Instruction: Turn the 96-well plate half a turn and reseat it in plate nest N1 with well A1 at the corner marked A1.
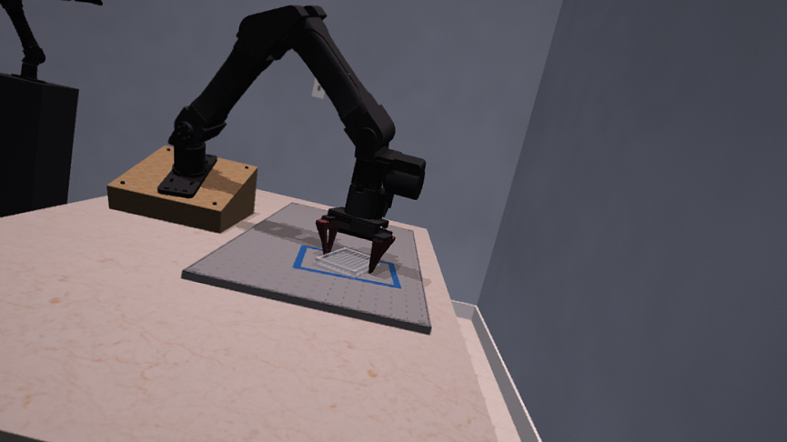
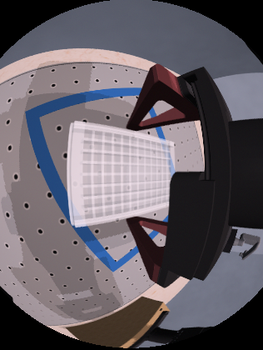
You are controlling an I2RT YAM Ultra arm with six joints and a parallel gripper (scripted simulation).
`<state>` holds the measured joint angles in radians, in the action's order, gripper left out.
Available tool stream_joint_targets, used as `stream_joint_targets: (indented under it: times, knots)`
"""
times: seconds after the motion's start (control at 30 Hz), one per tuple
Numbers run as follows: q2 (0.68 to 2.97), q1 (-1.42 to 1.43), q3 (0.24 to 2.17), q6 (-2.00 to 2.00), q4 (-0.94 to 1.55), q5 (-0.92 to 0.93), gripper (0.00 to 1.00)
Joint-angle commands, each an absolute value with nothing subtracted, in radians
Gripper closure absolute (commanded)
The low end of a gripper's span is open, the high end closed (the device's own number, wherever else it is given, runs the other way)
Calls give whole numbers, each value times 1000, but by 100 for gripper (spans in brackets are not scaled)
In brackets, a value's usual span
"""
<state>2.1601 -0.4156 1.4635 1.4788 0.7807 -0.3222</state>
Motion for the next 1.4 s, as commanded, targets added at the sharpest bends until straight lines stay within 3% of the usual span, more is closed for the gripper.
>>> stream_joint_targets:
  times: [0.0,1.37]
  knots:
    - [2123,-398,1493,1479,810,-311,0]
    - [2029,-340,1625,1412,1064,-319,0]
